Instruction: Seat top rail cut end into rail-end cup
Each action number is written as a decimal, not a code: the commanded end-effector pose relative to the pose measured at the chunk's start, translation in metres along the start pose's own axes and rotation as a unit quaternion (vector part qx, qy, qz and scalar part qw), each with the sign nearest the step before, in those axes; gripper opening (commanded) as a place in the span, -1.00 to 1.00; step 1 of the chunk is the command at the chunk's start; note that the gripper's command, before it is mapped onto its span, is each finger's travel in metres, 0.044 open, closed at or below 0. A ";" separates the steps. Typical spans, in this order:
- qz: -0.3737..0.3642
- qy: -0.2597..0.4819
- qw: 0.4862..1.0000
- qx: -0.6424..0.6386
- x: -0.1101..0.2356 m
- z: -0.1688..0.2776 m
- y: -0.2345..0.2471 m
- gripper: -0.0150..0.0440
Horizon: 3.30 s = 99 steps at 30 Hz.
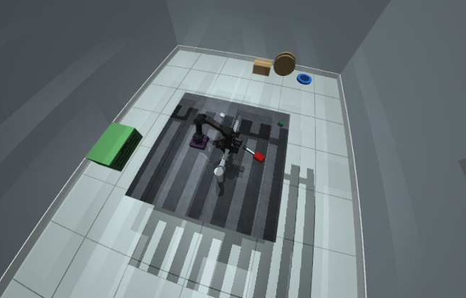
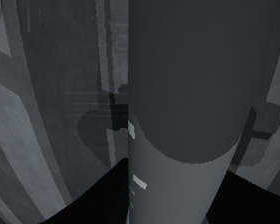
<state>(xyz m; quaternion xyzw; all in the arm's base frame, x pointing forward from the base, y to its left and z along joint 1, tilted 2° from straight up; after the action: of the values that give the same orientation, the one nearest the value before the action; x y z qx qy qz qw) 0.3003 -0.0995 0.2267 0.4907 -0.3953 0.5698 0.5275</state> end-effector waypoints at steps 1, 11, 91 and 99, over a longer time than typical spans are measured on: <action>0.000 0.009 1.000 -0.001 0.003 0.005 0.001 -0.49; 0.000 0.009 1.000 -0.001 0.003 0.008 0.001 -0.49; -0.008 -0.001 1.000 0.025 0.082 -0.021 -0.005 1.00; -0.008 -0.001 1.000 0.025 0.082 -0.021 -0.005 1.00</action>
<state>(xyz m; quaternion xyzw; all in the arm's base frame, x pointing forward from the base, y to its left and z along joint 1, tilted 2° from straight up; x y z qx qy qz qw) 0.3051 -0.0608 0.3012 0.5056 -0.3807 0.5739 0.5196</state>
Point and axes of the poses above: the point midway between the two fingers, 35 mm back from their tips, its own x axis back along the fingers, its own y axis across the jaws, z = x × y, the point moved 10 cm from there along x, back along the fingers, and after that the axes turned 15 degrees about x, right-handed, at the moved point
